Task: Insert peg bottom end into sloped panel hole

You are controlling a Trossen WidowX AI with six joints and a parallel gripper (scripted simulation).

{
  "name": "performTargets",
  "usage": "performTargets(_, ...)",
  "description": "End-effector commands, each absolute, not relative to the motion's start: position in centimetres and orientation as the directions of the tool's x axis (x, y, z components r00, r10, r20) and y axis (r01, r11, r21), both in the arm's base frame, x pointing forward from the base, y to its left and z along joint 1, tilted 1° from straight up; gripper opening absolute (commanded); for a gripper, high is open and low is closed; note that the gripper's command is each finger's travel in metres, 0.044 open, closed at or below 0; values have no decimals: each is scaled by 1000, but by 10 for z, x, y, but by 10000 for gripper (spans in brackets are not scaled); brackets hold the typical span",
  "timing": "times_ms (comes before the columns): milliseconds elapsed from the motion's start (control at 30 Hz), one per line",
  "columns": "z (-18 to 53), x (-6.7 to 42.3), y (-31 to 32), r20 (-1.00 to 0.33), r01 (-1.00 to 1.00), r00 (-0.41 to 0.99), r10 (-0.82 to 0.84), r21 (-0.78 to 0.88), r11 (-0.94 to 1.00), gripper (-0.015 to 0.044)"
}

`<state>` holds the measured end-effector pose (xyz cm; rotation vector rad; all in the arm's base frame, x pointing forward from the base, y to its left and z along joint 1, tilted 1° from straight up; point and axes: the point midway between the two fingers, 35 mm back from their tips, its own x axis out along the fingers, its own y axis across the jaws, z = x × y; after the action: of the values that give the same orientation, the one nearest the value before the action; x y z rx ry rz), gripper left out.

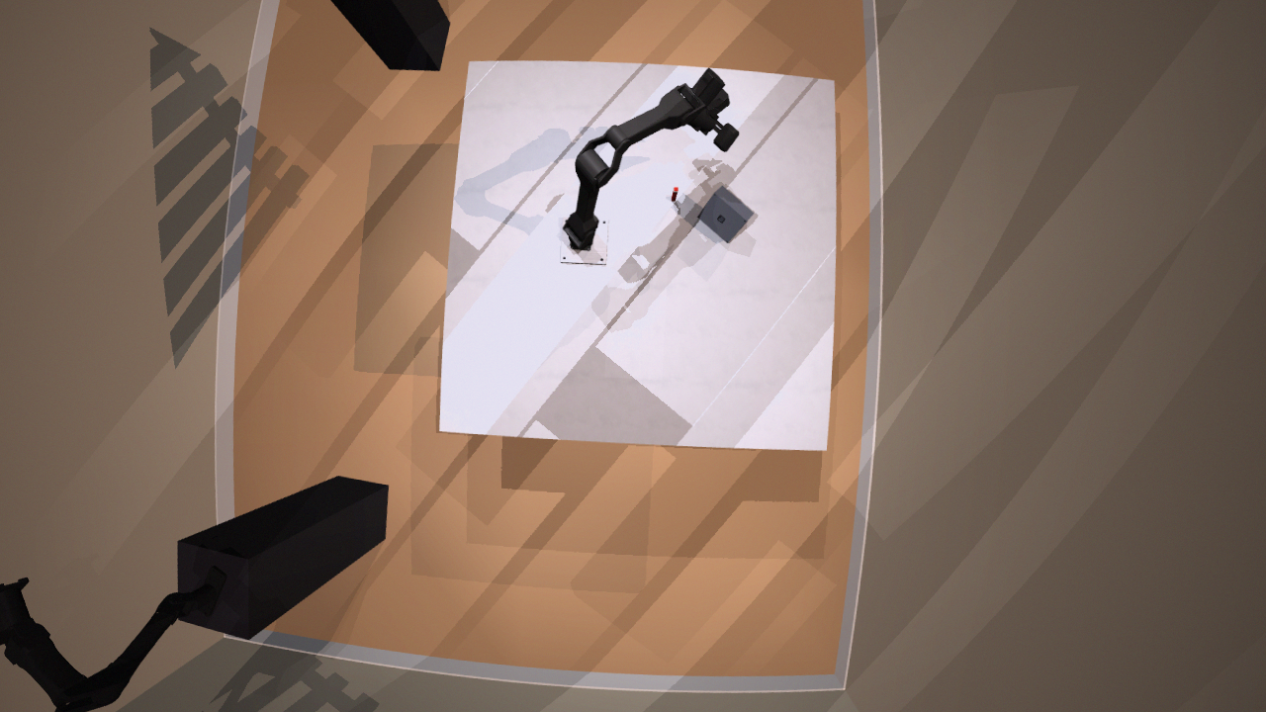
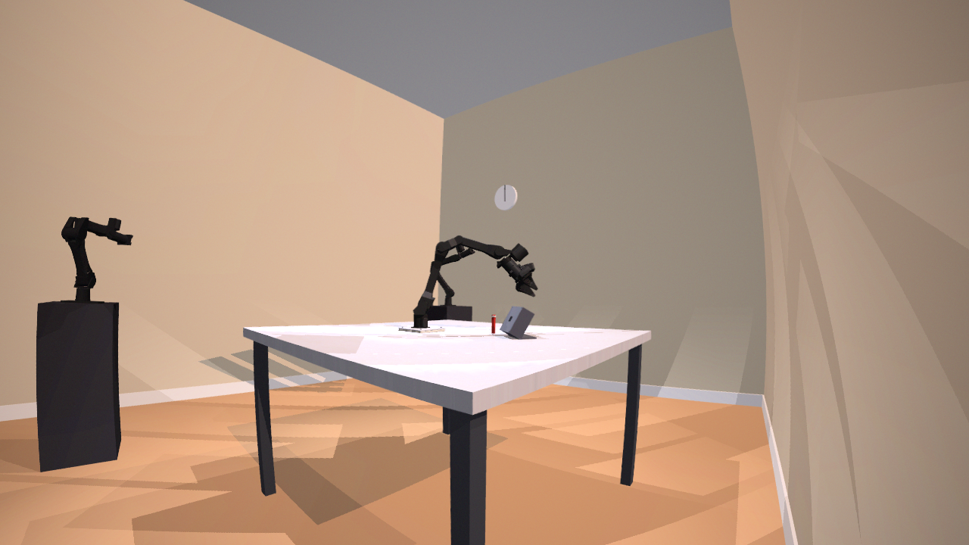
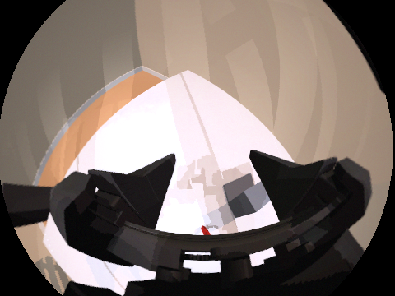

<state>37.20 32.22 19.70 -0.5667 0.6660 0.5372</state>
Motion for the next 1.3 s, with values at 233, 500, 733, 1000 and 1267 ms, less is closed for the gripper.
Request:
performTargets(233,157,349,264,-872,-530,464,158,-131,838,440)
performTargets(500,137,322,221,-959,-379,275,75,-36,925,440)
performTargets(733,127,293,188,-996,-201,90,17,-1,980,440)
performTargets(1000,126,281,180,-1000,-131,22,1,-2,991,440)
performTargets(1267,116,282,180,-1000,-131,22,1,-1,991,440)
